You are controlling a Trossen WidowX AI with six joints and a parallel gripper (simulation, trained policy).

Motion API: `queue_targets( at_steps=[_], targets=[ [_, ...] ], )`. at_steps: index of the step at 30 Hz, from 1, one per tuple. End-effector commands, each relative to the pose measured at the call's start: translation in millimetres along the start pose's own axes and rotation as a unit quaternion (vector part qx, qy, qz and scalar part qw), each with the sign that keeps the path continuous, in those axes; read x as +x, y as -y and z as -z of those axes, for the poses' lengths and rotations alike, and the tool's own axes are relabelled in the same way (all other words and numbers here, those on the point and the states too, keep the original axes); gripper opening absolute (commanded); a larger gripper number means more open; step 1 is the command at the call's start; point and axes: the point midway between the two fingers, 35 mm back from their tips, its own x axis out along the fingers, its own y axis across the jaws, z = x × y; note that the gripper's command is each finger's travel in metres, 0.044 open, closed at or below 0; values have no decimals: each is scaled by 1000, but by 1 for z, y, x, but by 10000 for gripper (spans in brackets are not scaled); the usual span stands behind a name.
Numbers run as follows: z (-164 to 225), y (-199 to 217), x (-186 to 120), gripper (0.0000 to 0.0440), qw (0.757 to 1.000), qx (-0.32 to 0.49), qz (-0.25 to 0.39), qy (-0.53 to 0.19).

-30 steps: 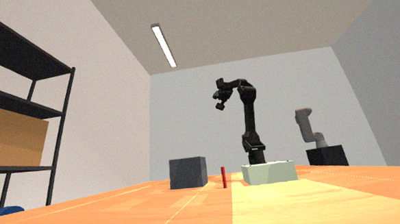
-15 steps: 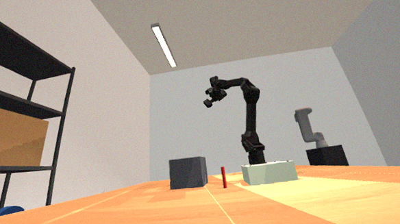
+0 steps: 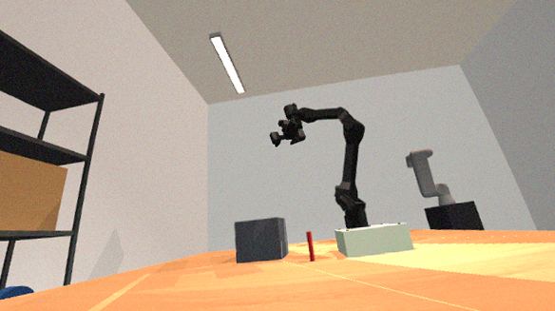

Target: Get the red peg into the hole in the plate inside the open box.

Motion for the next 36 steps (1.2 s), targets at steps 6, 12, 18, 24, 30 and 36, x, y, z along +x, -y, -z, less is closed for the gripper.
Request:
queue_targets(
  at_steps=[6,12,18,24,30,36],
  targets=[
    [13,-51,-20,440,991,95,-92,-24],
    [24,-82,-36,440,977,149,-147,-52],
    [37,-110,-55,440,956,198,-196,-90],
    [53,-137,-76,440,931,239,-239,-139],
    [72,-160,-98,440,902,272,-273,-195],
    [93,-181,-122,440,870,296,-296,-259]
  ],
)
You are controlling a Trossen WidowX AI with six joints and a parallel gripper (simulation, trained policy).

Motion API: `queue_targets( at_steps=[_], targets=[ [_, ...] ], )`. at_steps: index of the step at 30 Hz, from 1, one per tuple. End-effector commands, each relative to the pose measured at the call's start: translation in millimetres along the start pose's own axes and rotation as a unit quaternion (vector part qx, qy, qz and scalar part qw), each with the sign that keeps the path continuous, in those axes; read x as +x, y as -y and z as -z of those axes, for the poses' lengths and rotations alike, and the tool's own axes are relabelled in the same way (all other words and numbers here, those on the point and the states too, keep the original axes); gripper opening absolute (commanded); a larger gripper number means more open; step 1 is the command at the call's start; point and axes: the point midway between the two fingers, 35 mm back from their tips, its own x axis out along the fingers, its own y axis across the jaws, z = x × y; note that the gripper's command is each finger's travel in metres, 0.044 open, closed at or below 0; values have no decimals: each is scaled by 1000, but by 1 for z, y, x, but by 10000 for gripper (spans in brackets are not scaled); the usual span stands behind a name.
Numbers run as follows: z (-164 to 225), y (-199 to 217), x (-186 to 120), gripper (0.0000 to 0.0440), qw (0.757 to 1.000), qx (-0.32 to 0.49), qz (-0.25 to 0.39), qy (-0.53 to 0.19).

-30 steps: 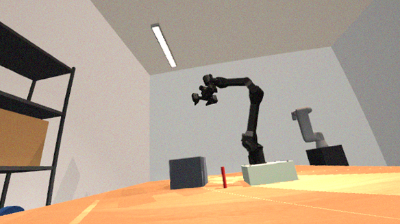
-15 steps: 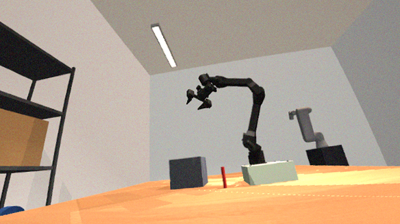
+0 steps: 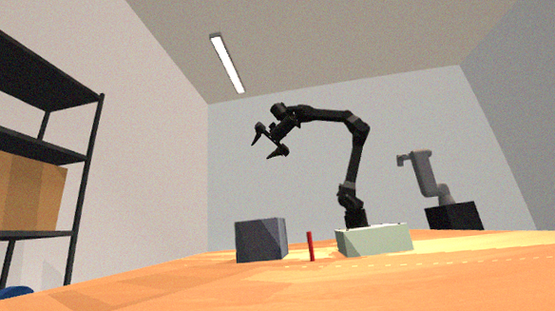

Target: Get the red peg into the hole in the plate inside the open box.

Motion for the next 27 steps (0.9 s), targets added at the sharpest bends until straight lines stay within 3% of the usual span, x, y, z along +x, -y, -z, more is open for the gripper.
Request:
queue_targets(
  at_steps=[1,14,27],
  targets=[
    [28,-5,0,440,998,31,-8,-48],
    [111,-11,-9,440,976,106,6,-193],
    [193,3,-28,440,931,151,87,-322]
  ],
)
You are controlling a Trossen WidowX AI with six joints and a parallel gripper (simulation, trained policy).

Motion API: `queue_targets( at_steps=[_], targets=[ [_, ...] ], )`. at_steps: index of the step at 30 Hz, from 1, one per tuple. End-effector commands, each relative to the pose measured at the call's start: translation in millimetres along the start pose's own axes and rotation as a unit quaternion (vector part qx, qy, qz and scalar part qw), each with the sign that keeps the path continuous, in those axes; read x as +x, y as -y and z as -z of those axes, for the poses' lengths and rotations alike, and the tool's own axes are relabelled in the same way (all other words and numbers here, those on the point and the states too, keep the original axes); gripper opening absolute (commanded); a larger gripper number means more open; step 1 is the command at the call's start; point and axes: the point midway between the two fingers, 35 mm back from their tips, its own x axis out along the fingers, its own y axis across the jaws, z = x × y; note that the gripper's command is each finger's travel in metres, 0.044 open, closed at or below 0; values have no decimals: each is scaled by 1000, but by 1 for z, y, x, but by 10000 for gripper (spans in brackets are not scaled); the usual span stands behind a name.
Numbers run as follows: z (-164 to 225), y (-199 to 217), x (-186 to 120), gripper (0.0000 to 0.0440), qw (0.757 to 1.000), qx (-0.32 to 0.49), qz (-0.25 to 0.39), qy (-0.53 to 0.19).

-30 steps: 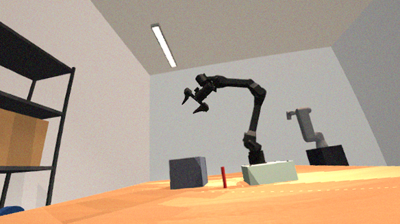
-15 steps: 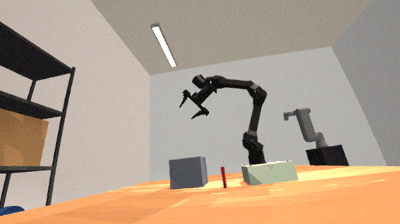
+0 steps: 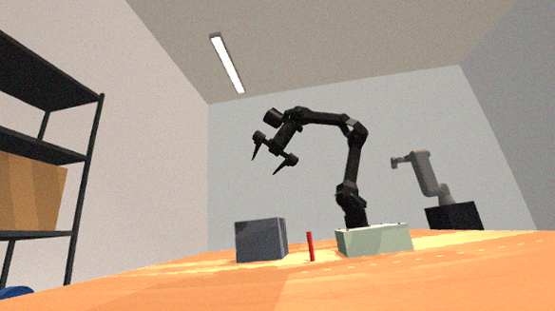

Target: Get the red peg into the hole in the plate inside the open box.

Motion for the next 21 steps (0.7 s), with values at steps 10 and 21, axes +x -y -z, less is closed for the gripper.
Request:
queue_targets(
  at_steps=[10,21],
  targets=[
    [63,49,23,440,986,62,126,-91],
    [98,91,34,440,962,86,232,-116]
  ],
)
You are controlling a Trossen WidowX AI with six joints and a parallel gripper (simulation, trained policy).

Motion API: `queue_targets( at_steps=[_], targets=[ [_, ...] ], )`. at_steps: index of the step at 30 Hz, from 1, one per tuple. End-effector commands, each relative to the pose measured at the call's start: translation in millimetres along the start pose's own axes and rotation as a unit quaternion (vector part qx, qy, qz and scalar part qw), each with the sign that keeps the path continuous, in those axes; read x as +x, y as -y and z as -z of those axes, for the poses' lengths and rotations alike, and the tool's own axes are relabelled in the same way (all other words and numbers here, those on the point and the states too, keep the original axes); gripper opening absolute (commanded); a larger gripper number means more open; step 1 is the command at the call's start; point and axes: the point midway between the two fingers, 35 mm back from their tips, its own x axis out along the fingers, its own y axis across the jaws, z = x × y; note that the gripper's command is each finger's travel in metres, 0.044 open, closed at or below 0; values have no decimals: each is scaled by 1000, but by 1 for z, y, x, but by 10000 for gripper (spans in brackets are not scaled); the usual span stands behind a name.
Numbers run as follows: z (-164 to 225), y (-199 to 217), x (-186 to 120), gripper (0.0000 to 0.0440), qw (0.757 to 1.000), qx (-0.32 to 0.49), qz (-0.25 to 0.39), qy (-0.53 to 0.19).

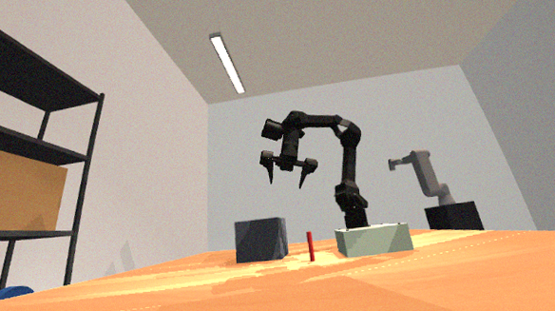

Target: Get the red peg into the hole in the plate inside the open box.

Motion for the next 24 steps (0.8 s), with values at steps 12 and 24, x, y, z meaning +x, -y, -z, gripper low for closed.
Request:
queue_targets(
  at_steps=[12,24],
  targets=[
    [12,49,45,440,991,5,131,10],
    [2,73,86,440,982,-16,184,36]
  ],
)
